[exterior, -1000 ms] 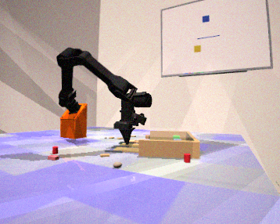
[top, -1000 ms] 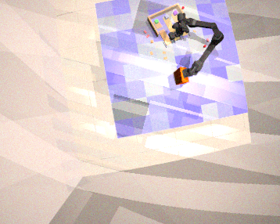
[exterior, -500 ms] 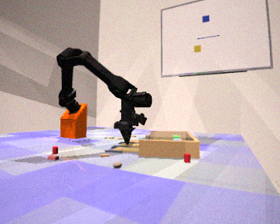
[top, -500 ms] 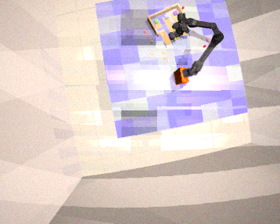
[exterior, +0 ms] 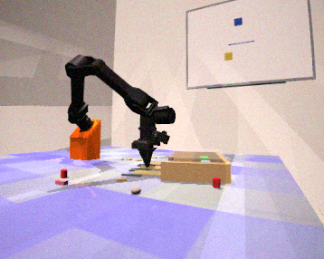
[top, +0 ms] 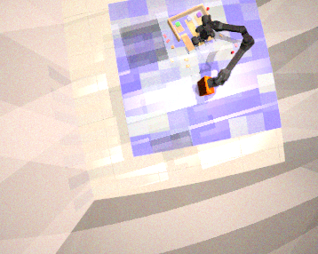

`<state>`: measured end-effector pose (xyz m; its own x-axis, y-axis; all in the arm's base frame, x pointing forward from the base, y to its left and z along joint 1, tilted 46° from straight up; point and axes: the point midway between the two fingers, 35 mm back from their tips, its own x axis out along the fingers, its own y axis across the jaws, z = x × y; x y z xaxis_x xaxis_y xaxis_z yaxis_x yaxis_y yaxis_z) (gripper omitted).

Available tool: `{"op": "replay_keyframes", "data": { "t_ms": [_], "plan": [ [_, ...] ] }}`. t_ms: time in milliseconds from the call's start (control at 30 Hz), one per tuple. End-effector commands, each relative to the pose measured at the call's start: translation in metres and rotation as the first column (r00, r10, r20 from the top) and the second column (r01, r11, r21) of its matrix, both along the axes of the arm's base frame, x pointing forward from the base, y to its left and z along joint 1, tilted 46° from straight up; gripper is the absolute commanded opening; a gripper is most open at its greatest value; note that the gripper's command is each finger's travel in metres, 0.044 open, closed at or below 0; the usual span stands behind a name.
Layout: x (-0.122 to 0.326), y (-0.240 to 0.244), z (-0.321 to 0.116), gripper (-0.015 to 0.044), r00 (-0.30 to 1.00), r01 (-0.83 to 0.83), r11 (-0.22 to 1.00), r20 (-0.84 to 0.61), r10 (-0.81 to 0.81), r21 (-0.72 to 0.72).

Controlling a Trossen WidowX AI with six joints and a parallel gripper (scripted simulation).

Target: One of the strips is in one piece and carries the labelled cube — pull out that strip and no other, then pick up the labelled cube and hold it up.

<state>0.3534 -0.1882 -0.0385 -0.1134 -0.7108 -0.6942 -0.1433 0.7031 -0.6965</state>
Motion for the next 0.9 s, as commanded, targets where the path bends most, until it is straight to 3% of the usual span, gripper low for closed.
{"op": "replay_keyframes", "data": {
  "t_ms": [0,867],
  "plan": [
    [-0.009,-0.003,-0.001,0.0,1.0,0.007,1.0,-0.01,-0.007,0.003],
    [-0.049,-0.005,0.006,0.0,1.0,0.007,1.0,-0.013,-0.007,0.002]
  ]
}}
